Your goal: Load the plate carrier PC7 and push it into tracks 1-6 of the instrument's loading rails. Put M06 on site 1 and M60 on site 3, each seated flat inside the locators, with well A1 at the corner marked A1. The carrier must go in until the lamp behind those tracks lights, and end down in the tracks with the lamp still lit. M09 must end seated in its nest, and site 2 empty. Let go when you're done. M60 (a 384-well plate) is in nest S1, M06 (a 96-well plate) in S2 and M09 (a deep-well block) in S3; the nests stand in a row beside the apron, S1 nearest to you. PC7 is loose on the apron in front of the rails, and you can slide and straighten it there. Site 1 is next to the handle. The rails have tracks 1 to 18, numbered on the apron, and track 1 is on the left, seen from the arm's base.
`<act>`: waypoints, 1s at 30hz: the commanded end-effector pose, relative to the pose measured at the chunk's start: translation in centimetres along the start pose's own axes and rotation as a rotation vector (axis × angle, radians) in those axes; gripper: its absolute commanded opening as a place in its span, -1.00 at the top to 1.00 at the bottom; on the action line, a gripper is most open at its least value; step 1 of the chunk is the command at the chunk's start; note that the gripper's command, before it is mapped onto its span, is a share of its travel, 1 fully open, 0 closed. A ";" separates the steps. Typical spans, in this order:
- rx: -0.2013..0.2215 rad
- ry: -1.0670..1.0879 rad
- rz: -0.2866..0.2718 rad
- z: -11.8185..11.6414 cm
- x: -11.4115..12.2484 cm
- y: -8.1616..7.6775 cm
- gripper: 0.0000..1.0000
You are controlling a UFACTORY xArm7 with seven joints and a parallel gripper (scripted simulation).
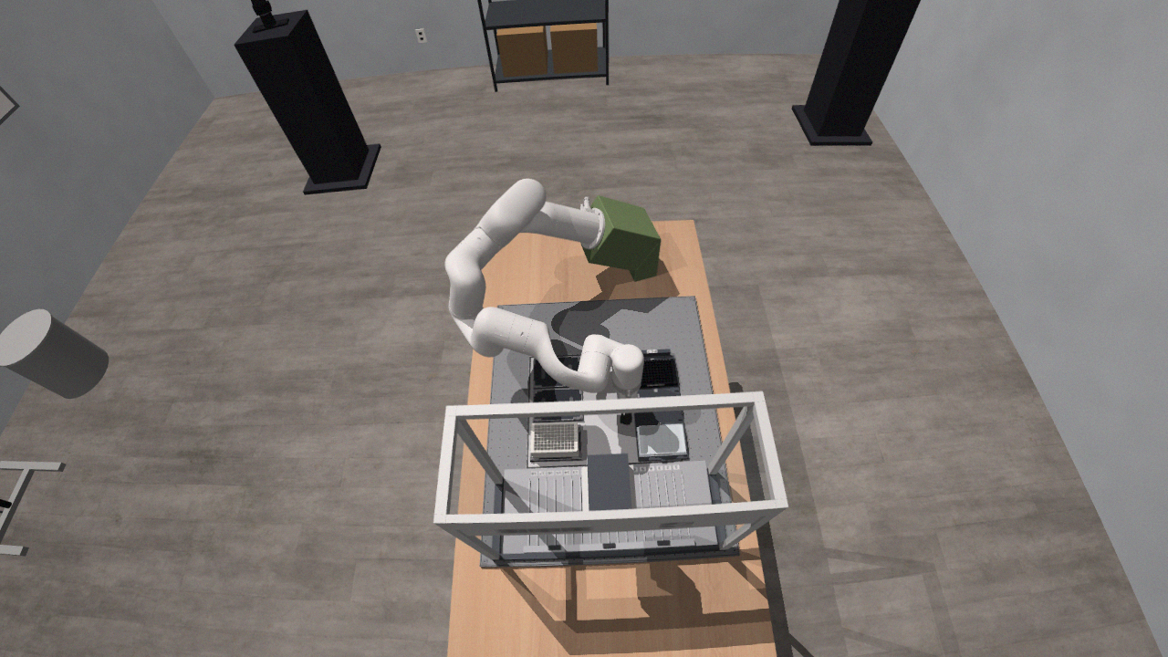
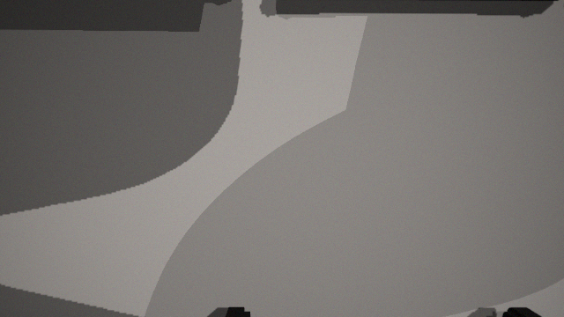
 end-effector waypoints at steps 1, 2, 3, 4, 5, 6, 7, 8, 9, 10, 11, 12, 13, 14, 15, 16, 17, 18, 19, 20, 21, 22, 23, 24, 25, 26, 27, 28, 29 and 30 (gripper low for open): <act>-0.005 0.000 -0.005 -0.1 0.2 -1.0 -1.00; -0.005 0.000 -0.005 -0.1 0.2 -1.1 -1.00; -0.005 0.000 -0.005 -0.1 0.2 -1.3 -1.00; -0.005 0.000 -0.005 -0.1 0.2 -1.5 -1.00; -0.005 0.000 -0.005 -0.1 0.2 -1.6 -1.00; -0.005 0.000 -0.005 -0.1 0.2 -1.8 -1.00; -0.005 0.000 -0.005 -0.1 0.2 -2.0 -1.00; -0.005 0.000 -0.005 -0.1 0.2 -2.1 -1.00; -0.005 0.000 -0.005 -0.1 0.2 -2.3 -1.00; -0.005 0.000 -0.005 -0.1 0.2 -2.5 -1.00; -0.005 0.000 -0.005 -0.1 0.2 -2.6 -1.00; -0.005 0.000 -0.005 -0.1 0.2 -2.6 -1.00; -0.005 0.000 -0.005 -0.1 0.2 -2.6 -1.00; -0.005 0.000 -0.005 -0.1 0.2 -2.8 -1.00; -0.005 0.000 -0.005 -0.1 0.2 -3.0 -1.00; -0.005 0.000 -0.005 -0.1 0.1 -3.1 -1.00; -0.005 0.000 -0.005 -0.1 0.1 -3.3 -1.00; -0.005 0.000 -0.005 -0.1 0.1 -3.5 -1.00; -0.005 0.000 -0.005 -0.1 0.1 -3.6 -1.00; -0.005 0.000 -0.005 -0.1 0.1 -3.8 -1.00; -0.005 0.000 -0.005 -0.1 0.1 -4.0 -1.00; -0.005 0.000 -0.005 -0.1 0.1 -4.1 -1.00; -0.005 0.000 -0.005 -0.1 0.1 -4.3 -1.00; -0.005 0.000 -0.005 -0.1 0.1 -4.5 -1.00; -0.005 0.000 -0.005 -0.1 0.1 -4.6 -1.00; -0.005 0.000 -0.005 -0.1 0.1 -4.8 -1.00; -0.005 0.000 -0.005 -0.1 0.1 -5.0 -1.00; -0.005 0.000 -0.005 -0.1 0.1 -5.1 -1.00; -0.005 0.000 -0.005 -0.1 0.1 -5.1 -1.00; -0.005 0.000 -0.005 -0.1 0.1 -5.1 -1.00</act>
Point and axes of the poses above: the point where the finger pads meet when closed, its own y axis out along the fingers, its own z axis across the jaws, x = y × z, the point moved 6 cm from there along -y, back along the fingers, and after that the axes turned 7 degrees about y, right-handed, at the moved point
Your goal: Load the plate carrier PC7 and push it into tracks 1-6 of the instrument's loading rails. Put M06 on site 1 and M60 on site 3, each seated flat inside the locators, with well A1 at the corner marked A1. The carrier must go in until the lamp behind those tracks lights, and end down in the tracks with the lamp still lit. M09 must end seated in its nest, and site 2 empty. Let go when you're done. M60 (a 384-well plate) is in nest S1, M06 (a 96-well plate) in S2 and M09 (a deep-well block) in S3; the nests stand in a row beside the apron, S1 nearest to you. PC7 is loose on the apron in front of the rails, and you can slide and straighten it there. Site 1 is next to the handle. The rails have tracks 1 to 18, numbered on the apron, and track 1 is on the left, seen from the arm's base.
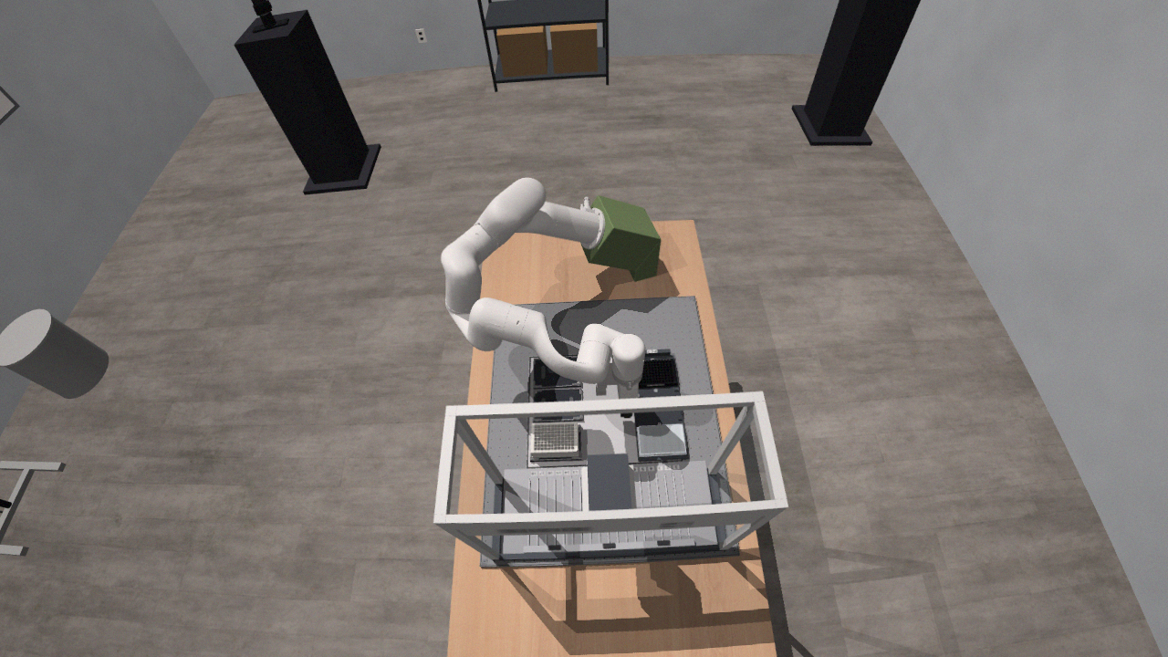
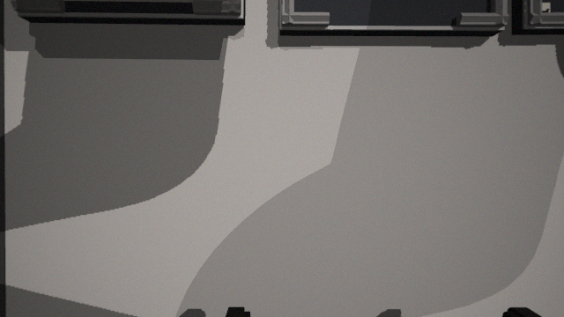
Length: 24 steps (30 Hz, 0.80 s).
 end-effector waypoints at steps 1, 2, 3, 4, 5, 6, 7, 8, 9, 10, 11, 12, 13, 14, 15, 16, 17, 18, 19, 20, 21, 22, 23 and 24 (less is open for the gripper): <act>-0.004 0.000 -0.005 -0.1 0.1 -0.7 -1.00; -0.004 0.000 -0.005 -0.1 0.1 -0.8 -1.00; -0.004 0.000 -0.005 -0.1 0.1 -1.0 -1.00; -0.004 0.000 -0.005 -0.1 0.1 -1.2 -1.00; -0.004 0.000 -0.005 -0.1 0.1 -1.3 -1.00; -0.004 0.000 -0.005 -0.1 0.1 -1.5 -1.00; -0.004 0.000 -0.005 -0.1 0.1 -1.7 -1.00; -0.004 0.000 -0.005 -0.1 0.1 -1.8 -1.00; -0.004 0.000 -0.005 -0.1 0.1 -2.0 -1.00; -0.004 0.000 -0.005 -0.1 0.1 -2.2 -1.00; -0.004 0.000 -0.005 -0.1 0.1 -2.3 -1.00; -0.004 0.000 -0.005 -0.1 0.1 -2.5 -1.00; -0.004 0.000 -0.005 -0.1 0.1 -2.7 -1.00; -0.004 0.000 -0.005 -0.1 0.1 -2.8 -1.00; -0.004 0.000 -0.005 -0.1 0.1 -3.0 -1.00; -0.004 0.000 -0.005 -0.1 0.1 -3.0 -1.00; -0.004 0.000 -0.005 -0.1 0.1 -3.0 -1.00; -0.004 0.000 -0.005 -0.1 0.1 -3.2 -1.00; -0.004 0.000 -0.005 -0.1 0.1 -3.3 -1.00; -0.004 0.000 -0.005 -0.1 0.1 -3.5 -1.00; -0.004 0.000 -0.005 -0.1 0.1 -3.7 -1.00; -0.004 0.000 -0.005 -0.1 0.1 -3.8 -1.00; -0.004 0.000 -0.005 -0.1 0.1 -4.0 -1.00; -0.004 0.000 -0.005 -0.1 0.1 -4.2 -1.00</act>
Point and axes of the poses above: the point where the finger pads meet when closed, its own y axis out along the fingers, its own z axis across the jaws, x = y × z, the point moved 6 cm from there along -y, back along the fingers, and after that the axes turned 7 degrees about y, right-handed, at the moved point
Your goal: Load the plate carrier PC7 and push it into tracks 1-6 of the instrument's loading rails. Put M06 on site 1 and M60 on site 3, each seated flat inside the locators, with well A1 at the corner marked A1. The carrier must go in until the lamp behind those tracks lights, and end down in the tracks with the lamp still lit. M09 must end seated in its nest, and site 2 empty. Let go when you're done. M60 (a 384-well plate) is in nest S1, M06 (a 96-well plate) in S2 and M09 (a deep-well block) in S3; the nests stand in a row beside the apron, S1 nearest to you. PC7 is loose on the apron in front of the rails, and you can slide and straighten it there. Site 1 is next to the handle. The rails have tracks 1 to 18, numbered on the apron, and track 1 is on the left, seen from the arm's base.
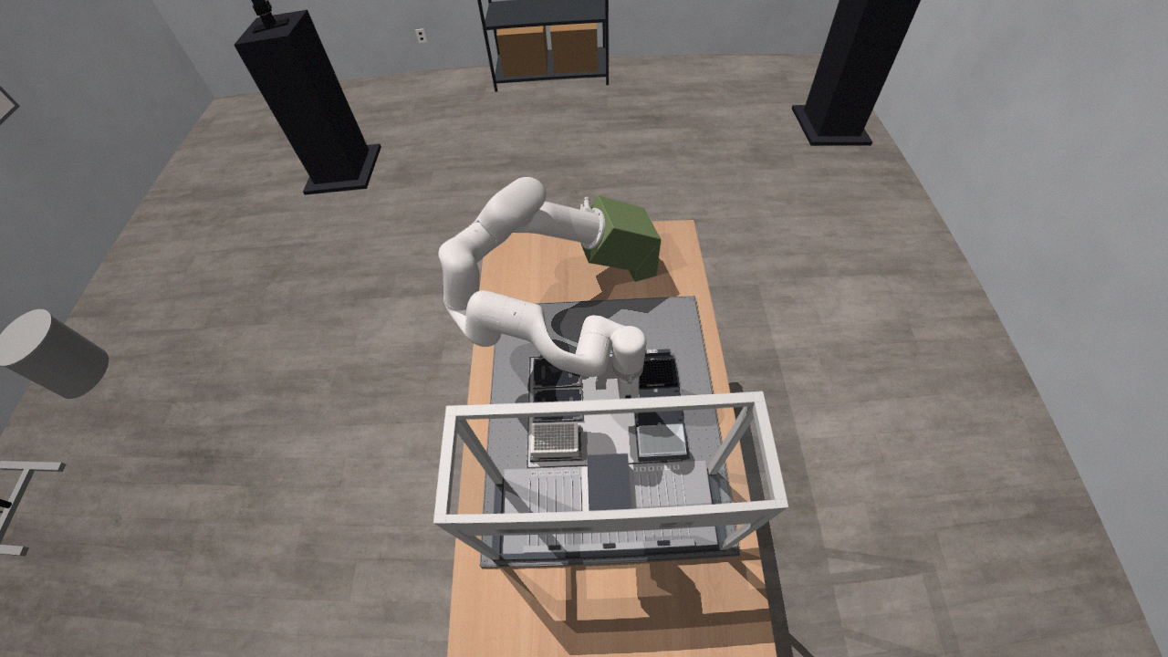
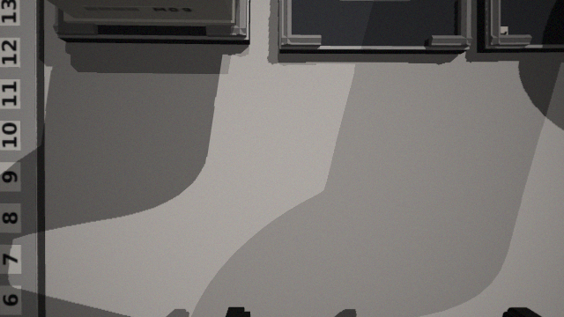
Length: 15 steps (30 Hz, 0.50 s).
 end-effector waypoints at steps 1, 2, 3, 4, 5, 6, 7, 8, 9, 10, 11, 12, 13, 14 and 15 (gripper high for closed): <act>-0.005 0.000 -0.005 -0.1 0.1 -1.0 -1.00; -0.005 0.000 -0.005 -0.1 0.1 -1.2 -1.00; -0.005 0.000 -0.005 -0.1 0.1 -1.3 -1.00; -0.005 0.000 -0.005 -0.1 0.1 -1.5 -1.00; -0.005 0.000 -0.005 -0.1 0.1 -1.7 -1.00; -0.005 0.000 -0.005 -0.1 0.1 -1.8 -1.00; -0.005 0.000 -0.005 -0.1 0.1 -2.0 -1.00; -0.005 0.000 -0.005 -0.1 0.1 -2.2 -1.00; -0.005 0.000 -0.005 -0.1 0.1 -2.2 -1.00; -0.005 0.000 -0.005 -0.1 0.1 -2.2 -1.00; -0.005 0.000 -0.005 -0.1 0.1 -2.3 -1.00; -0.005 0.000 -0.005 -0.1 0.1 -2.5 -1.00; -0.005 0.000 -0.005 -0.1 0.1 -2.7 -1.00; -0.005 0.000 -0.005 -0.1 0.1 -2.8 -1.00; -0.005 0.000 -0.005 -0.1 0.1 -3.0 -1.00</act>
Point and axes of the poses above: the point where the finger pads meet when closed, its own y axis out along the fingers, its own z axis across the jaws, x = y × z, the point moved 6 cm from there along -y, back along the fingers, and after that the axes turned 7 degrees about y, right-handed, at the moved point
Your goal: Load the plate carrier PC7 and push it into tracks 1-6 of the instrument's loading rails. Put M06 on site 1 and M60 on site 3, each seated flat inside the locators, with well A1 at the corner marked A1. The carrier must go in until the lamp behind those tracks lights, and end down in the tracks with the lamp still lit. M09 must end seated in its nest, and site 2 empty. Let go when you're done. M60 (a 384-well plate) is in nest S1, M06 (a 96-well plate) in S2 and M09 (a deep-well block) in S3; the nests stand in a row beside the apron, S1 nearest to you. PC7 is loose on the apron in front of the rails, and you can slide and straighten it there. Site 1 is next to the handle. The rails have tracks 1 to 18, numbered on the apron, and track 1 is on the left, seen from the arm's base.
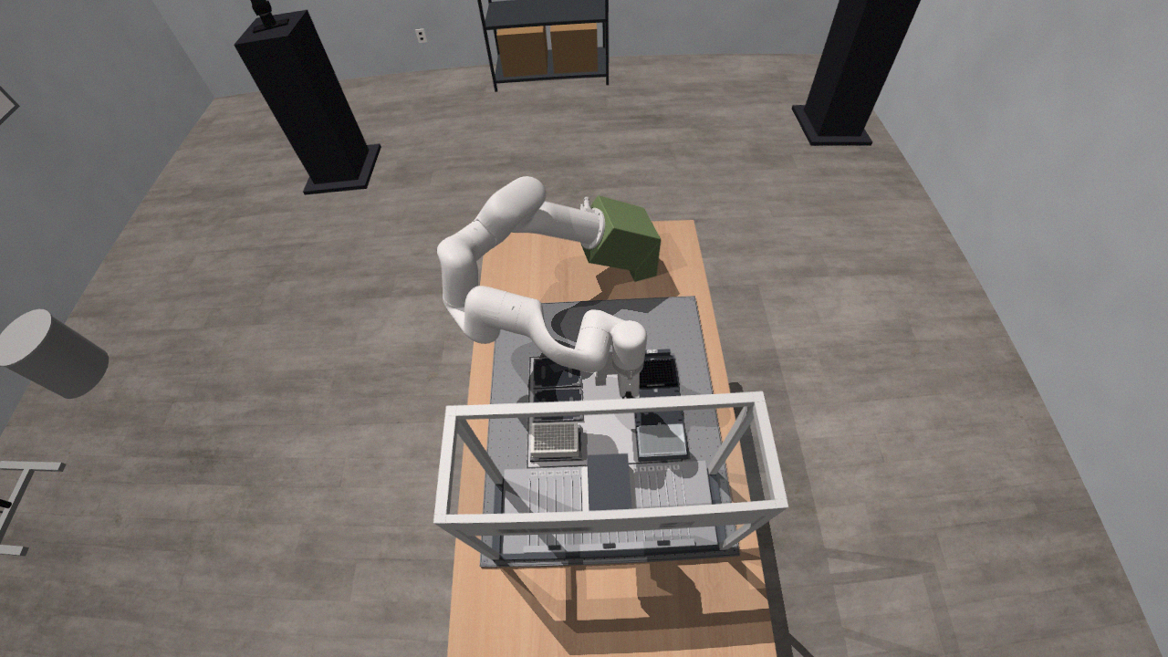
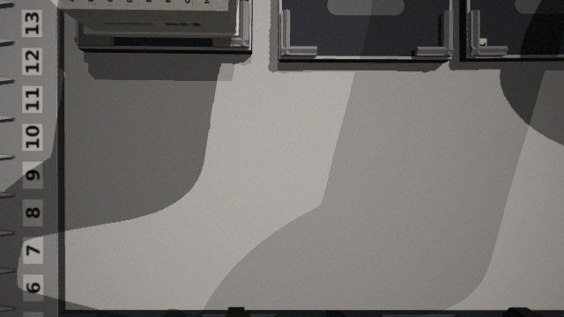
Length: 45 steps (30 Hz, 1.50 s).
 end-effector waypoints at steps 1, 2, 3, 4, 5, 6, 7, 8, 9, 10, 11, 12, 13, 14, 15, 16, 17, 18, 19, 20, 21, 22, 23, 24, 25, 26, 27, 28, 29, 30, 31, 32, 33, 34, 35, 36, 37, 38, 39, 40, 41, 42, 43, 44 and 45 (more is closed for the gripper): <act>-0.005 0.000 -0.006 -0.1 0.1 -1.0 -1.00; -0.005 0.000 -0.006 -0.1 0.1 -1.2 -1.00; -0.005 0.000 -0.006 -0.1 0.1 -1.3 -1.00; -0.005 0.000 -0.006 -0.1 0.1 -1.3 -1.00; -0.005 0.000 -0.006 -0.1 0.1 -1.3 -1.00; -0.005 0.000 -0.006 -0.1 0.1 -1.3 -1.00; -0.005 0.000 -0.006 -0.1 0.1 -1.3 -1.00; -0.005 0.000 -0.006 -0.1 0.1 -1.3 -1.00; -0.005 0.000 -0.006 -0.1 0.1 -1.3 -1.00; -0.005 0.000 -0.006 -0.1 0.1 -1.3 -1.00; -0.005 0.000 -0.006 -0.1 0.1 -1.3 -1.00; -0.005 0.000 -0.006 -0.1 0.1 -1.3 -1.00; -0.005 0.000 -0.006 -0.1 0.1 -1.3 -1.00; -0.005 0.000 -0.006 0.0 0.6 -1.3 -1.00; -0.005 0.000 -0.006 0.0 1.1 -1.3 -1.00; -0.005 0.000 -0.006 0.1 1.6 -1.4 -1.00; -0.005 0.000 -0.006 0.2 2.1 -1.4 -1.00; -0.005 0.000 -0.006 0.2 2.6 -1.4 -1.00; -0.005 0.000 -0.006 0.3 3.1 -1.4 -1.00; -0.005 0.000 -0.006 0.4 3.6 -1.4 -1.00; -0.005 0.000 -0.006 0.4 4.1 -1.4 -1.00; -0.005 0.000 -0.006 0.5 4.6 -1.4 -1.00; -0.005 0.000 -0.006 0.5 5.1 -1.4 -1.00; -0.005 0.000 -0.006 0.6 5.6 -1.4 -1.00; -0.005 0.000 -0.006 0.7 6.1 -1.4 -1.00; -0.004 0.000 -0.006 0.7 6.6 -1.4 -1.00; -0.004 0.000 -0.006 0.8 7.1 -1.4 -1.00; -0.004 0.000 -0.006 0.8 7.1 -1.4 -1.00; -0.004 0.000 -0.006 0.8 7.1 -1.4 -1.00; -0.004 0.000 -0.006 0.9 7.6 -1.4 -1.00; -0.004 0.000 -0.006 0.9 8.1 -1.4 -1.00; -0.004 0.000 -0.006 1.0 8.6 -1.4 -1.00; -0.004 0.000 -0.006 1.0 9.1 -1.4 -1.00; -0.004 0.000 -0.006 1.1 9.6 -1.4 -1.00; -0.004 0.000 -0.006 1.2 10.1 -1.4 -1.00; -0.004 0.000 -0.006 1.2 10.6 -1.4 -1.00; -0.004 0.000 -0.006 1.3 11.1 -1.4 -1.00; -0.004 0.000 -0.006 1.3 11.5 -1.4 -1.00; -0.004 0.000 -0.006 1.4 12.0 -1.4 -1.00; -0.004 0.000 -0.006 1.5 12.5 -1.4 -1.00; -0.004 0.000 -0.006 1.5 13.0 -1.4 -1.00; -0.004 0.000 -0.006 1.6 13.5 -1.4 -1.00; -0.004 0.000 -0.006 1.7 14.0 -1.4 -1.00; -0.004 0.000 -0.006 1.7 14.5 -1.4 -1.00; -0.004 0.000 -0.006 1.7 14.5 -1.4 -1.00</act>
Point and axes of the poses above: the point where the finger pads meet when closed, its own y axis out along the fingers, its own z axis across the jaws, x = y × z, the point moved 6 cm from there along -y, back along the fingers, and after that the axes turned 7 degrees about y, right-handed, at the moved point
